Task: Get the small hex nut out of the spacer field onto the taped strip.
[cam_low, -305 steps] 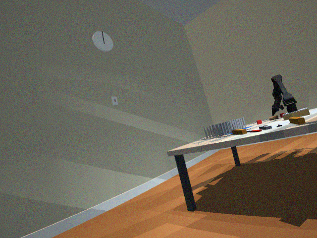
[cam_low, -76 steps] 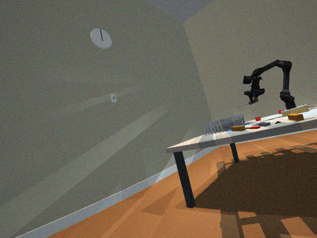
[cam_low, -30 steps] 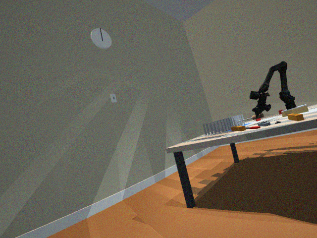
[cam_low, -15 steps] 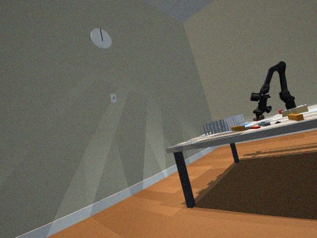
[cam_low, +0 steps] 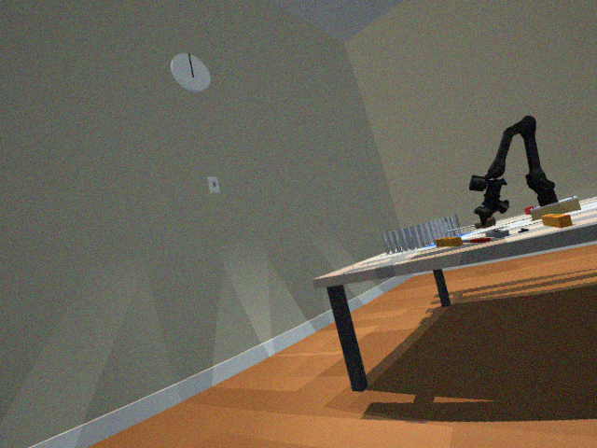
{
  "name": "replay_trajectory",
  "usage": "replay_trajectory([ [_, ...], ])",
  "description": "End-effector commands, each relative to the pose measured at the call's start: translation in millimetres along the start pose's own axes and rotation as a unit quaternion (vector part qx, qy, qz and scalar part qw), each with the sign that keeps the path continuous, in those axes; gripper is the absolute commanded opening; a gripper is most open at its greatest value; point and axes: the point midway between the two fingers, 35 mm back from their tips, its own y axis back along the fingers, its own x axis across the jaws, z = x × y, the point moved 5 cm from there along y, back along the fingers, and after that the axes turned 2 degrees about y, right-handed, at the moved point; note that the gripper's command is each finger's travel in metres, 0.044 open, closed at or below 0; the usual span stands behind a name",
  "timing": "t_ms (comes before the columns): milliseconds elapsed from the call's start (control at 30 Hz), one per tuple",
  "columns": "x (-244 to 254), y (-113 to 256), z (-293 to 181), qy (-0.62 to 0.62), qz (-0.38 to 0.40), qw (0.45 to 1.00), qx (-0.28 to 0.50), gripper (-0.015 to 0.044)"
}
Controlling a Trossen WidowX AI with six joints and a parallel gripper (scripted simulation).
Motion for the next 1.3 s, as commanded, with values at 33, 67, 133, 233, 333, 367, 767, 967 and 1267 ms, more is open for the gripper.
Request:
replay_trajectory([
  [33,-1,-2,-5,0.000,-0.003,1.000,0.002,0.0000],
  [67,-1,-2,-6,0.000,-0.003,1.000,0.002,0.0000],
  [133,-1,-3,-7,0.000,-0.003,1.000,0.002,0.0000],
  [233,-2,-4,-9,0.000,-0.003,1.000,0.002,0.0000],
  [333,-2,-6,-11,0.000,-0.003,1.000,0.003,0.0000],
  [367,-2,-6,-12,0.000,-0.003,1.000,0.003,0.0000],
  [767,-1,-11,-20,0.000,-0.003,1.000,0.003,0.0000],
  [967,-1,-14,-24,0.000,-0.003,1.000,0.003,0.0000],
  [1267,-1,-18,-31,0.000,-0.003,1.000,0.004,0.0000],
])
